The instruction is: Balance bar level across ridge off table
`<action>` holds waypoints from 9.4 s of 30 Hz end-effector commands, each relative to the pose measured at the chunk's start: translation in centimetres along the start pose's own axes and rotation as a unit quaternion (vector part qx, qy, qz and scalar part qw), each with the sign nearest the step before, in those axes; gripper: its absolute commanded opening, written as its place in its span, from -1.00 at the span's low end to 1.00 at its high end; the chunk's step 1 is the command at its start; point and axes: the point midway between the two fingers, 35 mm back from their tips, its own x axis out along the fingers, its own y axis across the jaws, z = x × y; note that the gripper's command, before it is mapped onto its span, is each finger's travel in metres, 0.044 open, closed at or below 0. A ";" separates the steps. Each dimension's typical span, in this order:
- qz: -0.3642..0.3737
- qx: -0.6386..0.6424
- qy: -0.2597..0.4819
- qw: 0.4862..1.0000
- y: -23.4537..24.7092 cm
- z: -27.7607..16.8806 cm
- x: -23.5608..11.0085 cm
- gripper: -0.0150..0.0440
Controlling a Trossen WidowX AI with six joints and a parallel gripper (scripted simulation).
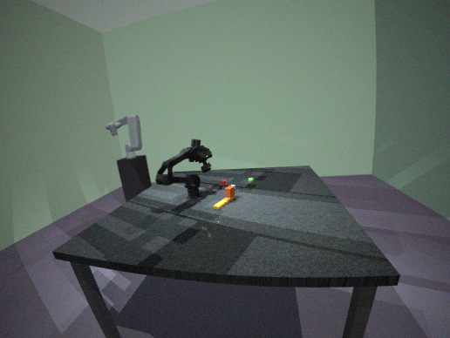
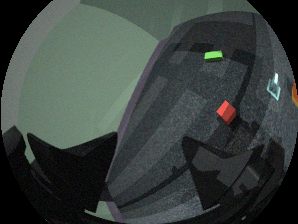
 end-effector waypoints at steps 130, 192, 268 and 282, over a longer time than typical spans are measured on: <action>-0.444 0.726 -0.318 0.419 -28.8 14.3 -17.3 0.58; -0.443 0.726 -0.316 0.420 -30.6 13.5 -16.4 -0.49; -0.427 0.746 -0.329 0.392 -18.0 15.8 -6.3 -0.49; -0.427 0.746 -0.329 0.391 -19.9 15.0 -5.3 -0.49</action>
